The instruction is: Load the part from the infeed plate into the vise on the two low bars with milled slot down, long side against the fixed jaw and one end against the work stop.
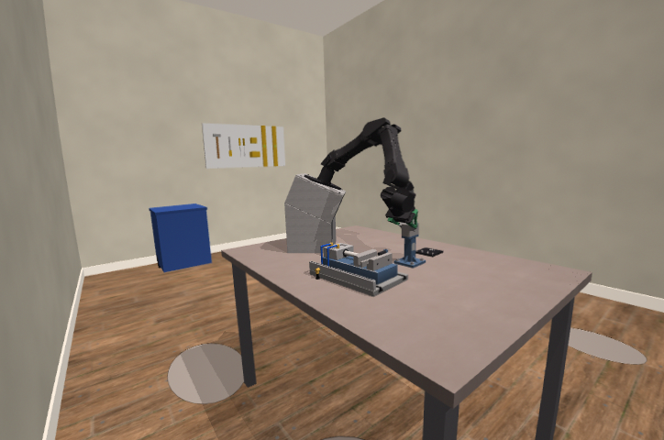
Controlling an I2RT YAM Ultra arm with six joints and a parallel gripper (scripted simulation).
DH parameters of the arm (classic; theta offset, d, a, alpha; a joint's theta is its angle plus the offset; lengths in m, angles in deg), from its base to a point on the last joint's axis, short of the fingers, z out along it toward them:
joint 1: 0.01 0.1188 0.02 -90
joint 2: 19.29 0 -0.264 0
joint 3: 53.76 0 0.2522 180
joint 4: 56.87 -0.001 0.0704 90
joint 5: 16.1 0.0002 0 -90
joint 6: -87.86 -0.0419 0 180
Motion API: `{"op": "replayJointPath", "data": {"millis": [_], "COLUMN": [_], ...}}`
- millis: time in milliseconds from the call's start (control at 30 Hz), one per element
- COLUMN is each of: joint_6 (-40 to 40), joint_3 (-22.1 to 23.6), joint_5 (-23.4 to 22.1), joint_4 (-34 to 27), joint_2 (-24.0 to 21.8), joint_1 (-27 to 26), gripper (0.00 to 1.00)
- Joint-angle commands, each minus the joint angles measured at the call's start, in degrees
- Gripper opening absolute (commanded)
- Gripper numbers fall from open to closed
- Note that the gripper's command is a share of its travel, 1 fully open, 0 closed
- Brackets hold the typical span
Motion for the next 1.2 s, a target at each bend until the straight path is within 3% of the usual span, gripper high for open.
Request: {"op": "replayJointPath", "data": {"millis": [0,400,1167], "joint_6": [0.48,0.77,1.89], "joint_3": [-1.59,1.24,1.4], "joint_5": [-1.25,-1.29,-1.31], "joint_4": [-1.1,-1.39,-3.53], "joint_2": [-1.21,-2.14,-3.8], "joint_1": [-1.14,-1.23,-1.75], "gripper": [0.0,0.0,0.0]}}
